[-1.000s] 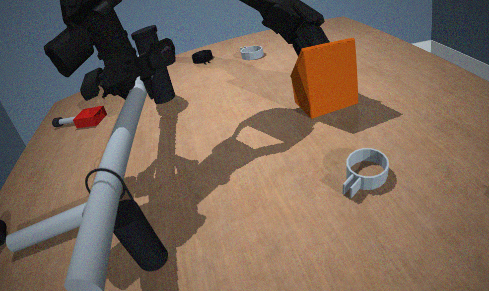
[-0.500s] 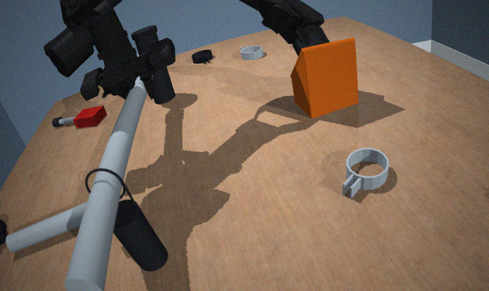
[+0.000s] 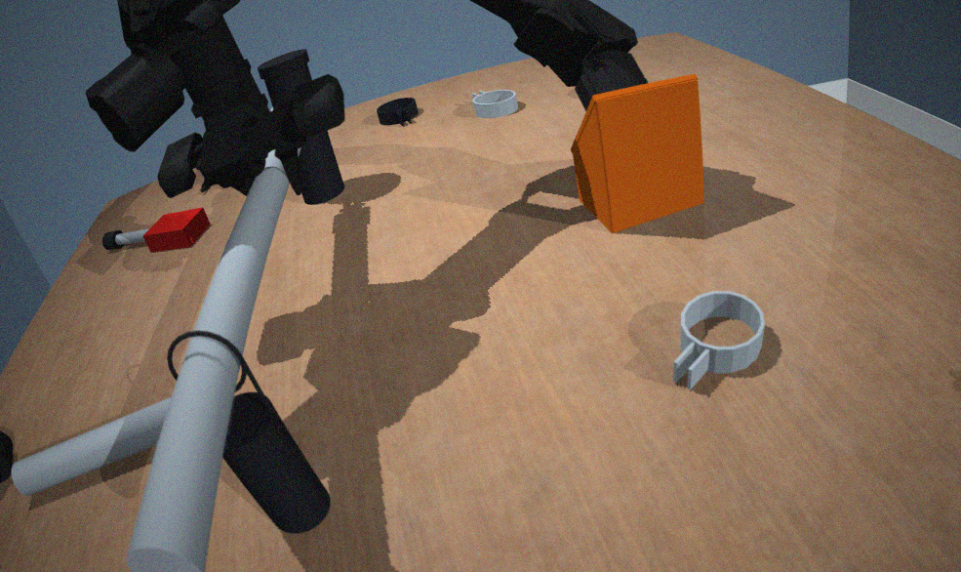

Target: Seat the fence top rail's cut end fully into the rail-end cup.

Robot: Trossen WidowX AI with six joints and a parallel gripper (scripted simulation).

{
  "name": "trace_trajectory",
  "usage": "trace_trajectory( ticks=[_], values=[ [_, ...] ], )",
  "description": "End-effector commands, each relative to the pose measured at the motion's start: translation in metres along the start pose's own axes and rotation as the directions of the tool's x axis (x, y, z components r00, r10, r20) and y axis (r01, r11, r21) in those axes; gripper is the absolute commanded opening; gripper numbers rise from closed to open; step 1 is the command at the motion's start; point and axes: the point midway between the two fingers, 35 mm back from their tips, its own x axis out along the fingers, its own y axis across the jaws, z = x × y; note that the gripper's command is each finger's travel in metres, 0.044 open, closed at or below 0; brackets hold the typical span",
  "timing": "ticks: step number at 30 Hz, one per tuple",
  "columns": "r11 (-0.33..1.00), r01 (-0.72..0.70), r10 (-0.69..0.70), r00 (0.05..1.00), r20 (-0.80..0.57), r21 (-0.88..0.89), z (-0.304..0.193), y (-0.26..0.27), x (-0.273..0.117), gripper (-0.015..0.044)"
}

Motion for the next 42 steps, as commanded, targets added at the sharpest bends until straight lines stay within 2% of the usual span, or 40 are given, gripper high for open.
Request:
trace_trajectory(
  ticks=[1, 42],
  values=[
    [1.000, 0.001, -0.001, 1.000, -0.005, 0.000, -0.0016, -0.0003, -0.0013, 0.0000],
    [1.000, -0.006, 0.006, 1.000, -0.011, -0.003, -0.0040, -0.0006, -0.0038, 0.0000]
  ],
)
